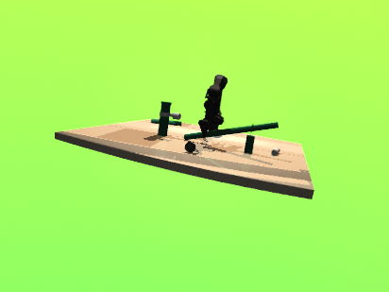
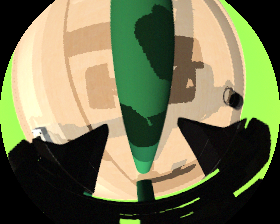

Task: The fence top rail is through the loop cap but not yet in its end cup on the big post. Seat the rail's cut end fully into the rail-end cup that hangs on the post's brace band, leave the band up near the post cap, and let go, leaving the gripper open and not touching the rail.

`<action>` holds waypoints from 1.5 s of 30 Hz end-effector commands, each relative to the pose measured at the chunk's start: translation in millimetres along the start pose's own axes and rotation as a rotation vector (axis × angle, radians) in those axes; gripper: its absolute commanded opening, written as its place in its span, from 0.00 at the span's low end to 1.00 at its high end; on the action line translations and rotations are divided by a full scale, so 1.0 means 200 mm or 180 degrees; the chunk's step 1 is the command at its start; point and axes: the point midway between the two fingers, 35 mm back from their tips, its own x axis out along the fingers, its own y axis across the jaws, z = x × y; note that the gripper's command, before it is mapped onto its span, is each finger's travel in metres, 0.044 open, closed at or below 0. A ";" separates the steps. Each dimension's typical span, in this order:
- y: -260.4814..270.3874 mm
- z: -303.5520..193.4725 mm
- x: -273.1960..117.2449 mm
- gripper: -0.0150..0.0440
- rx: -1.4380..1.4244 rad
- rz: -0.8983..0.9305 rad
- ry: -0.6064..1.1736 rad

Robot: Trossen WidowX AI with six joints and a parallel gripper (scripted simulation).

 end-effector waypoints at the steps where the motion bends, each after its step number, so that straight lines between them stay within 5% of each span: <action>1: 0.01 -0.01 0.04 1.00 0.0011 0.0020 0.0020; 5: 0.01 -0.01 0.06 1.00 0.0011 0.0020 0.0020; 16: 0.01 -0.01 0.06 0.51 0.0011 0.0020 0.0020; 21: 0.01 -0.01 0.06 0.45 0.0011 0.0020 0.0020; 26: 0.01 0.00 0.03 0.25 0.0011 0.0020 0.0020; 45: 0.01 -0.14 -0.32 0.25 -0.0001 0.0031 0.0882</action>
